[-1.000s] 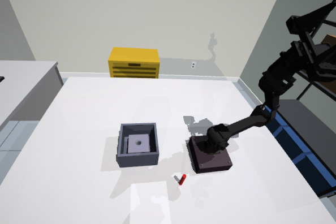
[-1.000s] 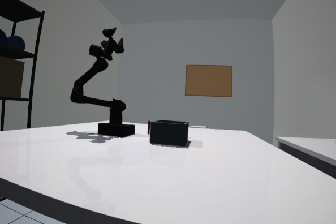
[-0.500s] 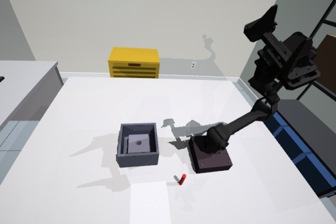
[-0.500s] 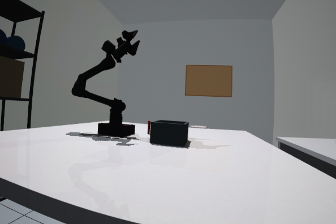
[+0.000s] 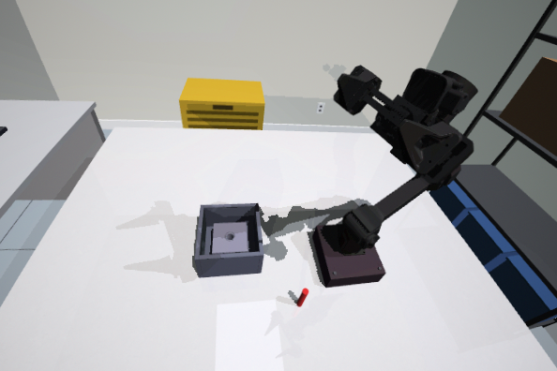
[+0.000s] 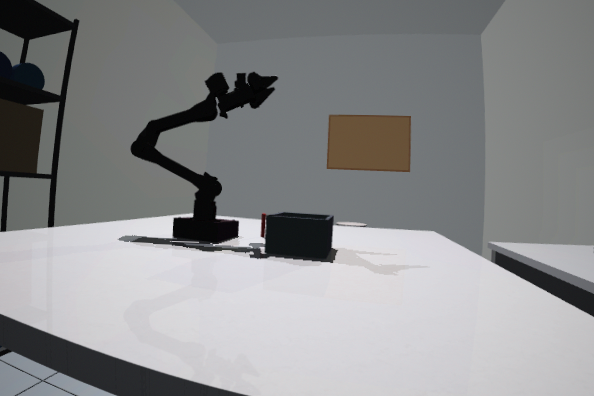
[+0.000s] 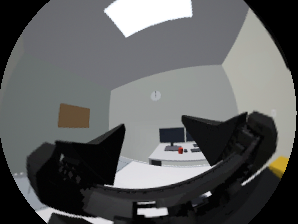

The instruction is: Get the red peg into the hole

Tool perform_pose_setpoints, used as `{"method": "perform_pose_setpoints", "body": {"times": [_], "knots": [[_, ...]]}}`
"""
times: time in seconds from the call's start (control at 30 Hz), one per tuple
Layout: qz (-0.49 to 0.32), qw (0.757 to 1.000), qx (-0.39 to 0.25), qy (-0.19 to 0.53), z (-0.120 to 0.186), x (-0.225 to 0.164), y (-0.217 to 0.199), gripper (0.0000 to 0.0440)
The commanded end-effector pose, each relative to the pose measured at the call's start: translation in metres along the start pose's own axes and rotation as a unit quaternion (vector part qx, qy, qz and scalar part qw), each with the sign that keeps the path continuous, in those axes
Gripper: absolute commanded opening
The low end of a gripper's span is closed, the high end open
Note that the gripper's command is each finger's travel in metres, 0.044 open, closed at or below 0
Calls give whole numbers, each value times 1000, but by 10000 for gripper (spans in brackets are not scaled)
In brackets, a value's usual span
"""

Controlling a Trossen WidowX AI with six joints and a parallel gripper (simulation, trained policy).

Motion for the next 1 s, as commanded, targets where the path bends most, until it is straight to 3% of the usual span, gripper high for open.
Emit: {"method": "perform_pose_setpoints", "body": {"times": [0.0,0.47,0.97], "knots": [[-44,997,-5,63,-11,-27,3,440],[-168,951,-31,259,-23,-108,19,440],[-264,843,-98,458,-4,-185,42,440]]}}
Point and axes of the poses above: the point midway between the two fingers, 35 mm back from their tips, its own z axis back along the fingers, its own y axis across the jaws, x = y × z, the point moved 6 cm from there along z, back along the fingers, and after that the axes turned 6 degrees about z, right-handed, at the moved point
